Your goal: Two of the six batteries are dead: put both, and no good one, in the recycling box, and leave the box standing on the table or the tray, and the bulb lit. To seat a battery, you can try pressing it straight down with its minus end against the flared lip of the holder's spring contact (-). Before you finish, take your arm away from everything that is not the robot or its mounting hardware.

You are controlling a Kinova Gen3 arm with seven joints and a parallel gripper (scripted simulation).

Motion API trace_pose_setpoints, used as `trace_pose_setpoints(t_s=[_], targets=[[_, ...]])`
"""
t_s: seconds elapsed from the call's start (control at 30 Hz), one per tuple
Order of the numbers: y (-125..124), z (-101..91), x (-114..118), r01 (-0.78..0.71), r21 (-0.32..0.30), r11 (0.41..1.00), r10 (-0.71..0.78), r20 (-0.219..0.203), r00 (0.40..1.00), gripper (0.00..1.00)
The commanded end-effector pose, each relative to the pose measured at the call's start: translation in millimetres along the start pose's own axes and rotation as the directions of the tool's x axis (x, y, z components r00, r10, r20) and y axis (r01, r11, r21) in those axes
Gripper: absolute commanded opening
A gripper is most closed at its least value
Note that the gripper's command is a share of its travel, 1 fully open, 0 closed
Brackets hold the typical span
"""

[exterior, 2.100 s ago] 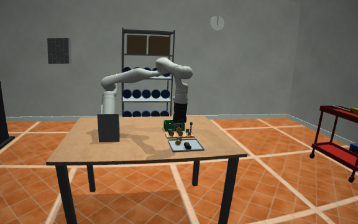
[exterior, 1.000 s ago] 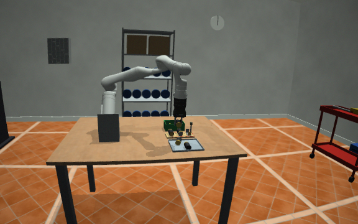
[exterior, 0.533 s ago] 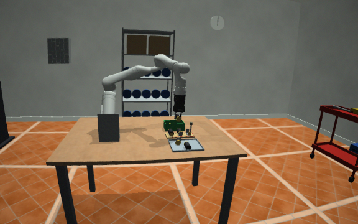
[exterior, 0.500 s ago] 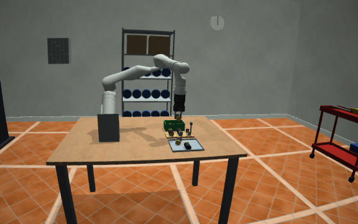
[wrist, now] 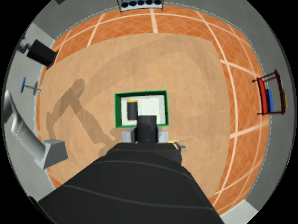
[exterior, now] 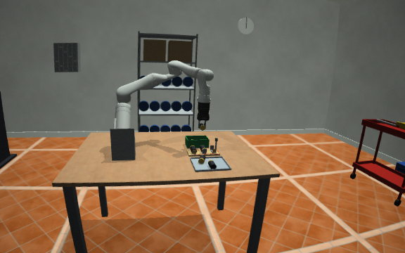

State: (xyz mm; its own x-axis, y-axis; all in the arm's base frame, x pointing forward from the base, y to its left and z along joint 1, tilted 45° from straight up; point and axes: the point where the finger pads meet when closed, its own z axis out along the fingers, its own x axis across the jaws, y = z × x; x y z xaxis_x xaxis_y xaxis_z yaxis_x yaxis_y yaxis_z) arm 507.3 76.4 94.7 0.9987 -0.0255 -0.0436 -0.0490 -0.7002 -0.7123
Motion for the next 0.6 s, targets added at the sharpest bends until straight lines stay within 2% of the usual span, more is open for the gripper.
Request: trace_pose_setpoints(t_s=[0.0, 0.3, 0.57], targets=[[-25.2, -1.7, 4.6, 0.031, -0.002, 1.0, -0.031, -0.003, 1.0, 0.57], [-45.2, -1.7, 7.9, 0.031, -0.002, 1.0, -0.031, -0.003, 1.0, 0.57], [-49.5, -1.7, 8.7, 0.031, -0.002, 1.0, -0.031, -0.003, 1.0, 0.57]])
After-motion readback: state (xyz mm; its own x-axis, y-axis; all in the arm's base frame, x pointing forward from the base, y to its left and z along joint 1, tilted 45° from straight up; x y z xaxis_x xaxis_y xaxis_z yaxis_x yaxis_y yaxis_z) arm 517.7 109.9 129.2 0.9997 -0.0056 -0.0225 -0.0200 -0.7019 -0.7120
